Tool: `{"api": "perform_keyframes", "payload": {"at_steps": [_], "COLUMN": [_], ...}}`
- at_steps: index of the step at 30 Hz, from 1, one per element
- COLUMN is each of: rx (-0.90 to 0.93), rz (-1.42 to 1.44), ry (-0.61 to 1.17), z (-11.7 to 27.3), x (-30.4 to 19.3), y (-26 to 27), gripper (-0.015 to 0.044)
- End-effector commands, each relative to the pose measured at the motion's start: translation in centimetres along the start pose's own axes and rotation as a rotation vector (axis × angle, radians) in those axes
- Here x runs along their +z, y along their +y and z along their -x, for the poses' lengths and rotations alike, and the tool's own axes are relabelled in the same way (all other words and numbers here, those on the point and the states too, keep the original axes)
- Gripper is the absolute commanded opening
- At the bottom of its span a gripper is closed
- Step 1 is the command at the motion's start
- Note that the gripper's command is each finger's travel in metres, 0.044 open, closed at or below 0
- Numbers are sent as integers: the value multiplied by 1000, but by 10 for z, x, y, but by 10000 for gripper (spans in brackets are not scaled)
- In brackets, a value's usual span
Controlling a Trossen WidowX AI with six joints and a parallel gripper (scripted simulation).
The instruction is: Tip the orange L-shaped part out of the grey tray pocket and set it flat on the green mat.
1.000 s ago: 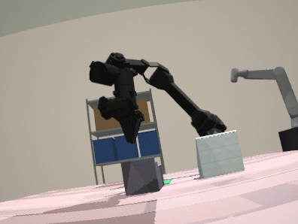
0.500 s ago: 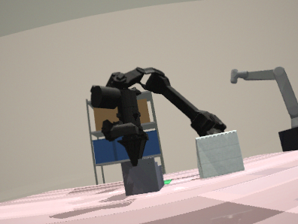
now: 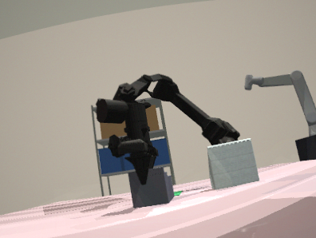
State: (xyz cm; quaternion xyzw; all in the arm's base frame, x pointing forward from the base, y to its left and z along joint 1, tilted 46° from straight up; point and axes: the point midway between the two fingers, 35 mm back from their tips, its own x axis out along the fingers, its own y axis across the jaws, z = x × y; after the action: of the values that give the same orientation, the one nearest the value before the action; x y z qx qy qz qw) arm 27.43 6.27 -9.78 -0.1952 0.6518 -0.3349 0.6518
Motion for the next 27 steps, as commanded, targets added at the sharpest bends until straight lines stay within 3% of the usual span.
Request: {"api": "perform_keyframes", "payload": {"at_steps": [1,27], "rx": [-15,-16], "rz": [7,7], "ry": [7,6], "z": [-11,-19], "x": [-2,-2], "y": [-2,-3], "gripper": [180,180]}}
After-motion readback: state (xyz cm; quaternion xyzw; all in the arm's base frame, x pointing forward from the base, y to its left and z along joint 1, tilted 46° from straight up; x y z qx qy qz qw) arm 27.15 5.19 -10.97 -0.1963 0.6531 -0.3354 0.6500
